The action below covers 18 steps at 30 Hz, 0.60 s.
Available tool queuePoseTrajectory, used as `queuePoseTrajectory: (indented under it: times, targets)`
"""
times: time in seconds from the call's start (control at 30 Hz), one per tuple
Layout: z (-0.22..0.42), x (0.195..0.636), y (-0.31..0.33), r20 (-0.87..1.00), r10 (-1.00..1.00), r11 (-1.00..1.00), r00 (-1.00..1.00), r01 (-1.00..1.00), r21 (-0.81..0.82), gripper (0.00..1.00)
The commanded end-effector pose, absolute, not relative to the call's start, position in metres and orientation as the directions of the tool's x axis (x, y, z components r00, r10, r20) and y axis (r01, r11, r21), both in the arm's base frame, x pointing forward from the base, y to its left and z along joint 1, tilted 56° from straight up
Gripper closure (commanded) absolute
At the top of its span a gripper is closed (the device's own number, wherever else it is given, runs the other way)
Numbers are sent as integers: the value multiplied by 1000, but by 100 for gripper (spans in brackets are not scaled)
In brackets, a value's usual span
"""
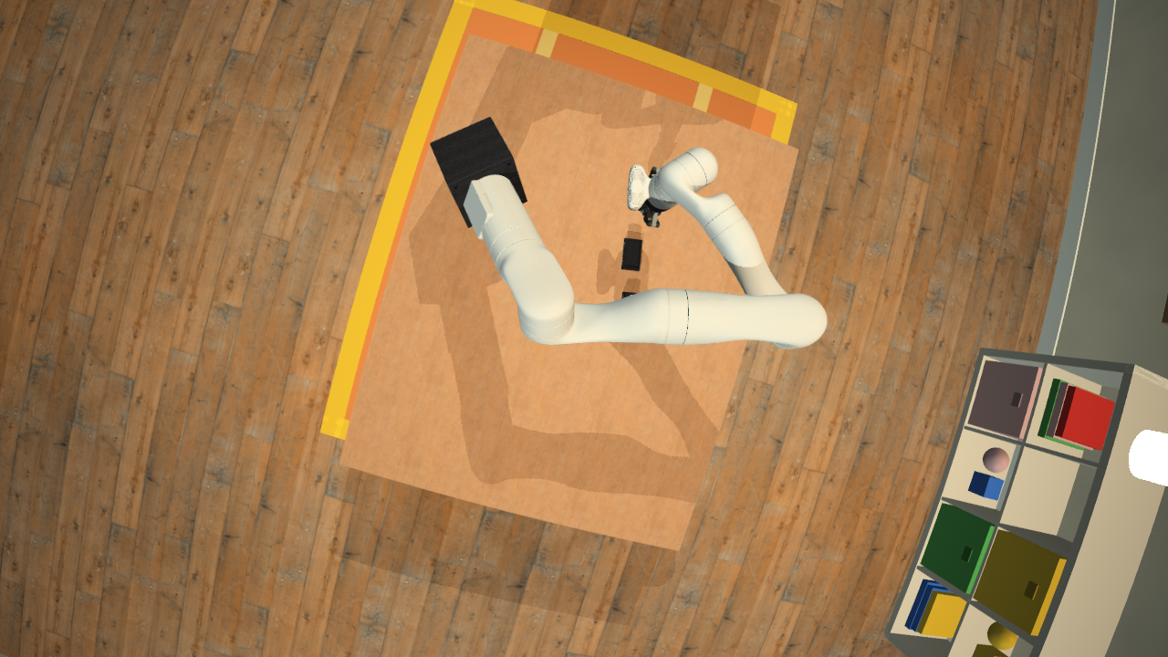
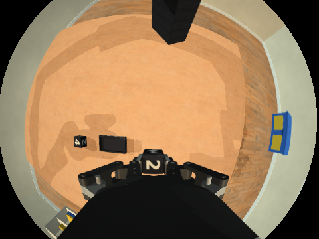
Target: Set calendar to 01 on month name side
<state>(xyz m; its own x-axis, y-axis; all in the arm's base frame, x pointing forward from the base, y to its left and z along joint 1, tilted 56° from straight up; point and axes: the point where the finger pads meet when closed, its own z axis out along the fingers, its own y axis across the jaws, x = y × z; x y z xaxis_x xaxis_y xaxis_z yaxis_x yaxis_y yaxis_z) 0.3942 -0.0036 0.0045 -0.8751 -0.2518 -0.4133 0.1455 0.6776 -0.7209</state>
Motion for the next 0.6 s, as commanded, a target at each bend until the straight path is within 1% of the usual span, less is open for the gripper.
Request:
queuePoseTrajectory:
  times: [0.0, 0.57]
  targets:
    - [5, 394, -3, -414, -253, 678, -875, 145, -720, 72]
    - [-18, 413, -31, -414, -253, 678, -875, 145, -720, 72]
